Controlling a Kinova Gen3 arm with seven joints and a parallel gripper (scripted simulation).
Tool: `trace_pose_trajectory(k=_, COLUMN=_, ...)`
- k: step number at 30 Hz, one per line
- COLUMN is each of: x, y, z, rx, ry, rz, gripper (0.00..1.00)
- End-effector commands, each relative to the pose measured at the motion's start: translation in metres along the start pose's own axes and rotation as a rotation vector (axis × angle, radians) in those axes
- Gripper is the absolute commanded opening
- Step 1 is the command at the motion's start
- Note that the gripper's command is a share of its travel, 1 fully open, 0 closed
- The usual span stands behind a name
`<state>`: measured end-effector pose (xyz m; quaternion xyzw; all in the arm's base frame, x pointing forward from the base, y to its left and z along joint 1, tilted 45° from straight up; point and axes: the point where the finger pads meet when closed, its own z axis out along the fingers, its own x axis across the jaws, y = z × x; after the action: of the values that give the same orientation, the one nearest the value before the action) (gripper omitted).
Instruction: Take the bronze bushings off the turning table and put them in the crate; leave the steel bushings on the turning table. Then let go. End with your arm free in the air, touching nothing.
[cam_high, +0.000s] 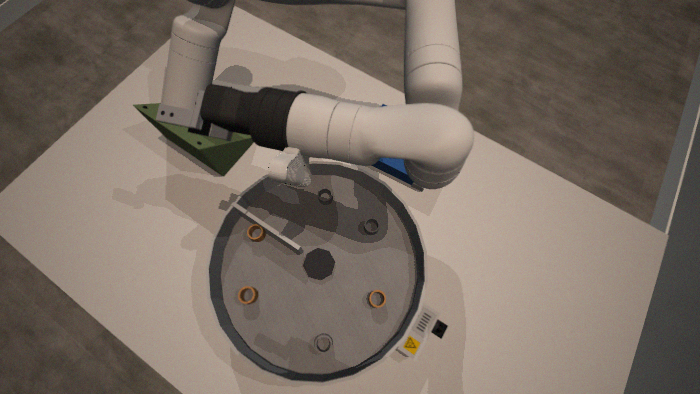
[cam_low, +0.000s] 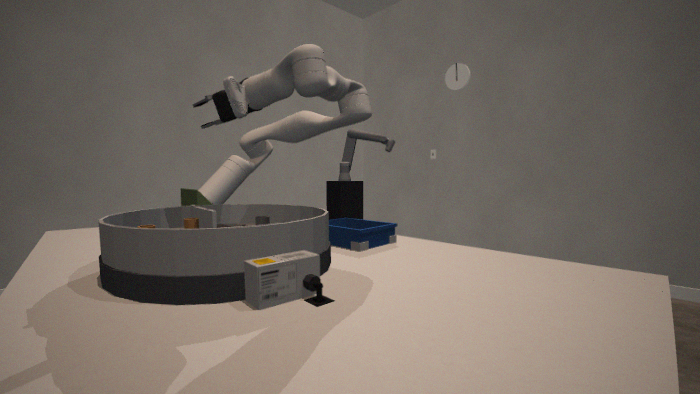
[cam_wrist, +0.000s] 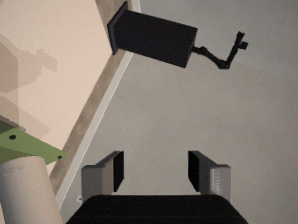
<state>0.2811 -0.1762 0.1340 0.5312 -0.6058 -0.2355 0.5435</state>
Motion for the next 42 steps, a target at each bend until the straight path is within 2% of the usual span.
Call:
trace_pose_trajectory(k=1, x=0.001, y=0.004, z=-0.02, rx=0.006, ry=0.001, rz=0.002, gripper=1.0)
trace_pose_trajectory(k=4, x=0.002, y=0.013, z=-0.051, rx=0.006, ry=0.001, rz=0.002, gripper=1.0)
trace_pose_trajectory(k=16, x=0.002, y=0.013, z=-0.051, rx=0.006, ry=0.001, rz=0.002, gripper=1.0)
trace_pose_trajectory(k=21, x=0.003, y=0.028, z=-0.103, rx=0.006, ry=0.001, rz=0.002, gripper=1.0)
trace_pose_trajectory(k=33, x=0.003, y=0.028, z=-0.103, rx=0.006, ry=0.001, rz=0.002, gripper=1.0)
trace_pose_trajectory(k=34, x=0.009, y=0.018, z=-0.115, rx=0.049, ry=0.019, rz=0.002, gripper=1.0)
trace_pose_trajectory(k=38, x=0.009, y=0.032, z=-0.156, rx=0.049, ry=0.019, rz=0.002, gripper=1.0)
trace_pose_trajectory(k=42, x=0.009, y=0.032, z=-0.156, rx=0.049, ry=0.019, rz=0.002, gripper=1.0)
